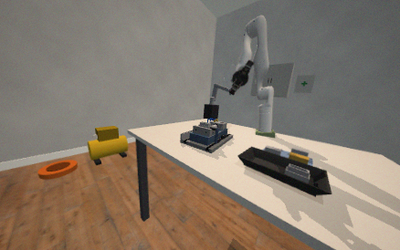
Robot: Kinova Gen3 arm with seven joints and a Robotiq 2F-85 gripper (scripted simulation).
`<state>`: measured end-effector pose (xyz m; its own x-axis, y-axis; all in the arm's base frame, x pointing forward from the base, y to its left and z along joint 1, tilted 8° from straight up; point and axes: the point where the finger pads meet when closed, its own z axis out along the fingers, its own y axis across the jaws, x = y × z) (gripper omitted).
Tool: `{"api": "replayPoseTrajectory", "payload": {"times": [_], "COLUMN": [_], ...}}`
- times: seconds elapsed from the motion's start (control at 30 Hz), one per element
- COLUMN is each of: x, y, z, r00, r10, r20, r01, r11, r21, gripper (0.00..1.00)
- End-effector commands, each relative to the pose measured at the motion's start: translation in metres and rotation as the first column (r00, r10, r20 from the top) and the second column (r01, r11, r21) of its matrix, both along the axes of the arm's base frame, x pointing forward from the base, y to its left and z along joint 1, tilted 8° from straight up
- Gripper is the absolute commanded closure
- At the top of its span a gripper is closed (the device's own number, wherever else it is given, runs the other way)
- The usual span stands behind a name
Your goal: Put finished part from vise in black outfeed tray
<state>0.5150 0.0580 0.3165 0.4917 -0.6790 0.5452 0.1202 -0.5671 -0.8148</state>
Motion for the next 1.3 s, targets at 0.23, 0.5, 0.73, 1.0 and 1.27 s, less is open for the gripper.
{"api": "replayPoseTrajectory", "payload": {"times": [0.23,0.5,0.73,1.0,1.27], "x": [0.000,0.000,0.000,0.001,0.002], "y": [0.000,0.000,0.001,0.008,0.019], "z": [0.001,0.001,0.001,0.001,0.000], "r00": [1.000,1.000,1.000,0.999,0.995], "r10": [0.000,0.000,0.004,0.039,0.102], "r20": [0.002,0.002,0.003,0.009,0.020], "r01": [0.000,0.000,-0.004,-0.038,-0.100], "r11": [1.000,1.000,1.000,0.999,0.993], "r21": [0.000,0.000,-0.002,-0.023,-0.063], "gripper": [0.00,0.00,0.00,0.00,0.00]}}
